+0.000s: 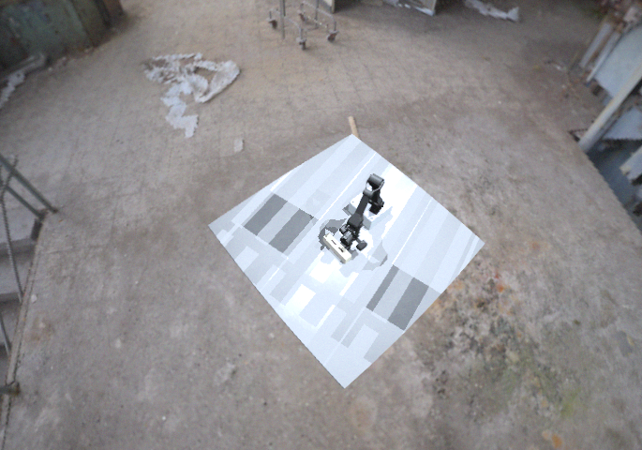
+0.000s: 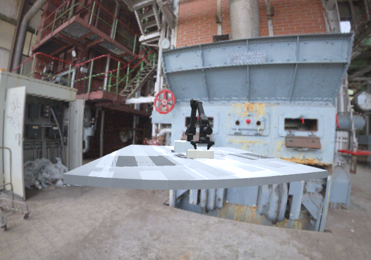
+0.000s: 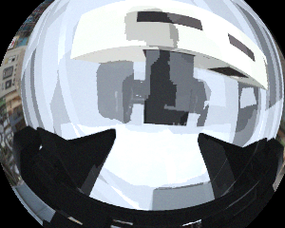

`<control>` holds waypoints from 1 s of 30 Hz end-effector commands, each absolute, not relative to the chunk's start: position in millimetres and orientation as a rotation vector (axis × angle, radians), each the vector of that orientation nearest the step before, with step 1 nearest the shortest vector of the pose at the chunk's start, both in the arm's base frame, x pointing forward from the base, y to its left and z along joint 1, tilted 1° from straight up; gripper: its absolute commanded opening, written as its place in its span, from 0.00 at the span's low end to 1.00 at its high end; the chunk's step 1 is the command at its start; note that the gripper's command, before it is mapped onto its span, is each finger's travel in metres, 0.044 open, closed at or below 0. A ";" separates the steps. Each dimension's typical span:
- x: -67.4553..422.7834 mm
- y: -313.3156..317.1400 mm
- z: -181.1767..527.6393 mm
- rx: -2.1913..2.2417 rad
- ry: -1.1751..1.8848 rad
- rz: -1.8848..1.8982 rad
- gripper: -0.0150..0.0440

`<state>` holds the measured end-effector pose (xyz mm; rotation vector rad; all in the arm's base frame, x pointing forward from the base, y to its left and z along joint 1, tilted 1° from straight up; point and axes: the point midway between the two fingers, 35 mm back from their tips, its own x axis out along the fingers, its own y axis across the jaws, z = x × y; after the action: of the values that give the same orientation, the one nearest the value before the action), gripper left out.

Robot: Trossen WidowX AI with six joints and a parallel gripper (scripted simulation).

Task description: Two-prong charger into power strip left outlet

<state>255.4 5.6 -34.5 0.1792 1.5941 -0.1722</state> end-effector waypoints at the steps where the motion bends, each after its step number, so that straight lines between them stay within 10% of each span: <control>1: 248.5 6.7 -35.8 0.183 1.598 -0.178 1.00; 30: 255.2 4.9 41.3 0.231 0.988 -0.404 1.00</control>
<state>257.9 6.2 39.1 0.2166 1.0260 -0.3829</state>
